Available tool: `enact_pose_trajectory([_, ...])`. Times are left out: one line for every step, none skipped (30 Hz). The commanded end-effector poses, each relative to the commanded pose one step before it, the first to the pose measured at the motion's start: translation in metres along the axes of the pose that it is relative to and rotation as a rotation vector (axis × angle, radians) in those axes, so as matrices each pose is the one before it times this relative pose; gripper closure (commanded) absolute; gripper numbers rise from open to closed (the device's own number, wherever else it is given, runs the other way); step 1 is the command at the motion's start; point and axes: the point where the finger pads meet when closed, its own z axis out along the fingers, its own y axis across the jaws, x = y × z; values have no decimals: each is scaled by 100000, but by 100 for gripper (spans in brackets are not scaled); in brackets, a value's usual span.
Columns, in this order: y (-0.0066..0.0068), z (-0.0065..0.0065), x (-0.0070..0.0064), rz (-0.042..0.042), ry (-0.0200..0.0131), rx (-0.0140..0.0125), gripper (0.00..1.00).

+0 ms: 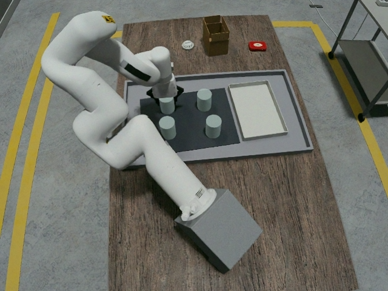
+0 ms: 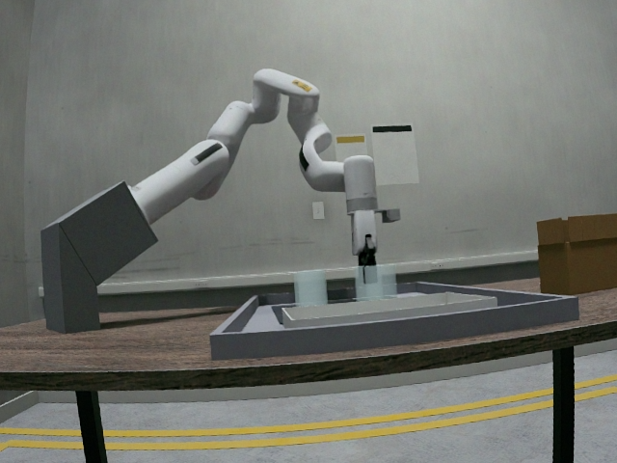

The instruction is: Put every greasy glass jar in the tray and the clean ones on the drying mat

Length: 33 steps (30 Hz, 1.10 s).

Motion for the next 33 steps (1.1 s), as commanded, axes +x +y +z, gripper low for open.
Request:
enact_pose_trajectory([45,-116,138,31,360,-85,23])
enact_pose_trajectory([0,0,0,0,0,0,26])
enact_pose_trajectory([0,0,0,0,0,0,26])
enact_pose_trajectory([0,0,0,0,0,0,26])
enact_pose_trajectory([0,0,0,0,0,0,26])
enact_pose_trajectory([0,0,0,0,0,0,26])
enact_pose_trajectory([0,0,0,0,0,0,26])
enact_pose_trajectory([0,0,0,0,0,0,26])
enact_pose_trajectory([0,0,0,0,0,0,26])
enact_pose_trajectory([0,0,0,0,0,0,26])
enact_pose_trajectory([0,0,0,0,0,0,26])
enact_pose_trajectory([0,0,0,0,0,0,26])
enact_pose_trajectory([0,0,0,0,0,0,26])
enact_pose_trajectory([0,0,0,0,0,0,26])
enact_pose_trajectory([0,0,0,0,0,0,26])
enact_pose_trajectory([0,0,0,0,0,0,26])
enact_pose_trajectory([0,0,0,0,0,0,26])
enact_pose_trajectory([0,0,0,0,0,0,26])
enact_pose_trajectory([0,0,0,0,0,0,29])
enact_pose_trajectory([0,0,0,0,0,0,29])
enact_pose_trajectory([0,0,0,0,0,0,29])
enact_pose_trajectory([0,0,0,0,0,0,29])
enact_pose_trajectory([0,0,0,0,0,0,29])
enact_pose_trajectory([0,0,0,0,0,0,29])
enact_pose_trajectory([0,0,0,0,0,0,29])
enact_pose_trajectory([0,0,0,0,0,0,29])
enact_pose_trajectory([0,0,0,0,0,0,29])
enact_pose_trajectory([0,0,0,0,0,0,29])
enact_pose_trajectory([0,0,0,0,0,0,29])
enact_pose_trajectory([0,0,0,0,0,0,29])
enact_pose_trajectory([0,0,0,0,0,0,29])
enact_pose_trajectory([0,0,0,0,0,0,29])
enact_pose_trajectory([0,0,0,0,0,0,29])
